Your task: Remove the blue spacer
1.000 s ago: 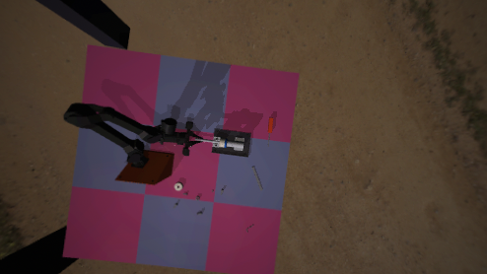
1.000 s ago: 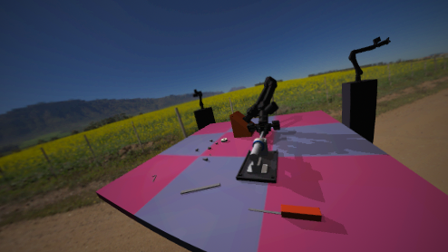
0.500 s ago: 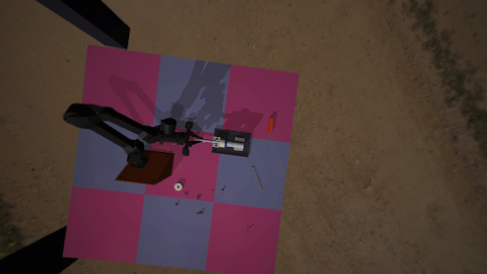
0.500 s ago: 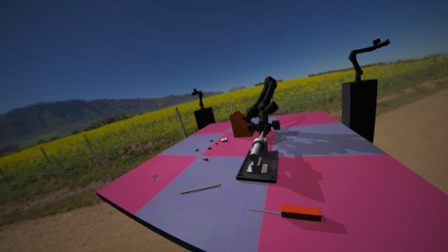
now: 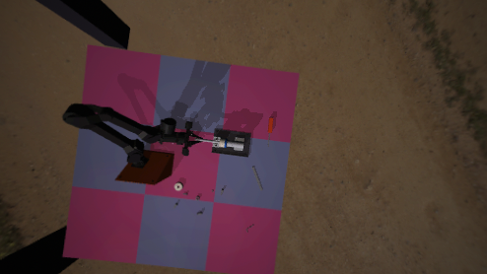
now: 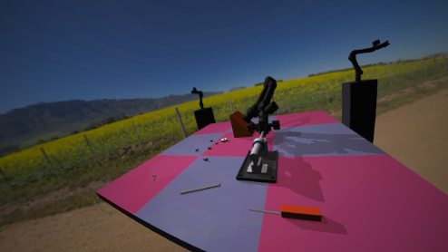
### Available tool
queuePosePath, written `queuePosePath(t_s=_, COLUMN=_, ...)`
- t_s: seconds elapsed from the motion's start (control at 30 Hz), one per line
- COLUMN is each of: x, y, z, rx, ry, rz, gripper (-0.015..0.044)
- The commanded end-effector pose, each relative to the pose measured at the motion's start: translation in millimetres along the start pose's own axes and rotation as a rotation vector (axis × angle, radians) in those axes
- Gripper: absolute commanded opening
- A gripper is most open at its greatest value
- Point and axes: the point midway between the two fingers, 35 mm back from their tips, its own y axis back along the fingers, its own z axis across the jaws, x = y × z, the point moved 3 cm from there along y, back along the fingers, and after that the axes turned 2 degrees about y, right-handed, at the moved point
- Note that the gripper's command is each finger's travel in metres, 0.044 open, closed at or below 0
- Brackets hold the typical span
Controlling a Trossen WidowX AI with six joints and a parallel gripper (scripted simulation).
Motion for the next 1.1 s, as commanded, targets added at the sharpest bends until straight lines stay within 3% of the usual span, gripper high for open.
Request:
queuePosePath(t_s=0.0, x=-0.2, y=0.6, z=0.1, rx=0.0, ry=-0.004, rz=0.0, gripper=0.0)
queuePosePath(t_s=1.07, x=-1.6, y=3.0, z=0.0, rx=0.0, ry=-0.004, rz=0.0, gripper=0.0)
